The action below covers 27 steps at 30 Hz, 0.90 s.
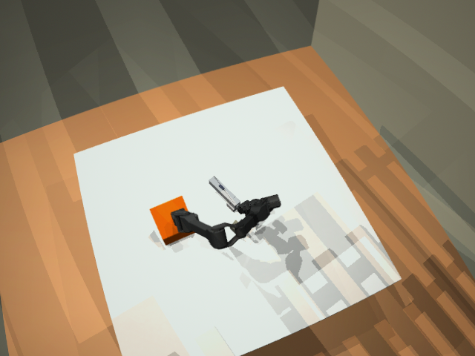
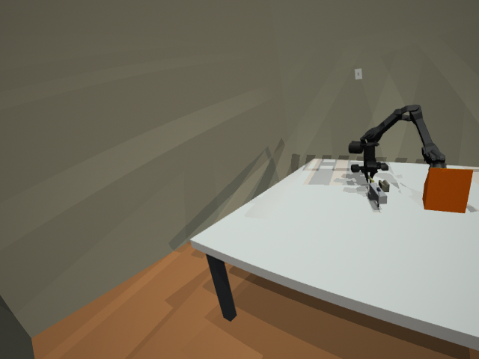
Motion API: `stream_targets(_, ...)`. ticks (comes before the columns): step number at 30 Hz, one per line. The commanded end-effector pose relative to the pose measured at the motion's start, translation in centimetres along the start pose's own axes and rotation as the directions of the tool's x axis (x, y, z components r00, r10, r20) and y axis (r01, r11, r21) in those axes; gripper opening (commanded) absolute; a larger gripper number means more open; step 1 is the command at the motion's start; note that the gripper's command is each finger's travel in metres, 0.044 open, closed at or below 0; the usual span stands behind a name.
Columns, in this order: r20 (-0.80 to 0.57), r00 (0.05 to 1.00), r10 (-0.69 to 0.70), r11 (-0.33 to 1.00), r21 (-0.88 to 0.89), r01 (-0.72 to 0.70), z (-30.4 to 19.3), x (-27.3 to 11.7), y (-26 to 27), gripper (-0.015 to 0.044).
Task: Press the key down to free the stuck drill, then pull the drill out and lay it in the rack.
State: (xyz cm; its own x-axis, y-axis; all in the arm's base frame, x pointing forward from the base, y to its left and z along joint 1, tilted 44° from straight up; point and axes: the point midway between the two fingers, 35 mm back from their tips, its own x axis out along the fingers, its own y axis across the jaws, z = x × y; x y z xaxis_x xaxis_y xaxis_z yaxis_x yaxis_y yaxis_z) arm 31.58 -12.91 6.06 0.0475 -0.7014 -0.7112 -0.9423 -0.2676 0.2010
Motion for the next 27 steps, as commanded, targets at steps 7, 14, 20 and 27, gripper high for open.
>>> stream_targets(7,0.0,1.0,-0.005,1.0,0.005,0.005,0.08,-0.54,-0.02,0.0)
stream_targets(14,0.0,1.0,-0.005,1.0,0.005,0.005,0.17,-0.79,0.02,0.0)
stream_targets(20,0.0,1.0,-0.005,1.0,0.005,0.005,0.25,-1.0,0.04,0.0)
stream_targets(27,0.0,1.0,-0.005,1.0,0.005,0.005,0.32,-1.23,0.06,0.0)
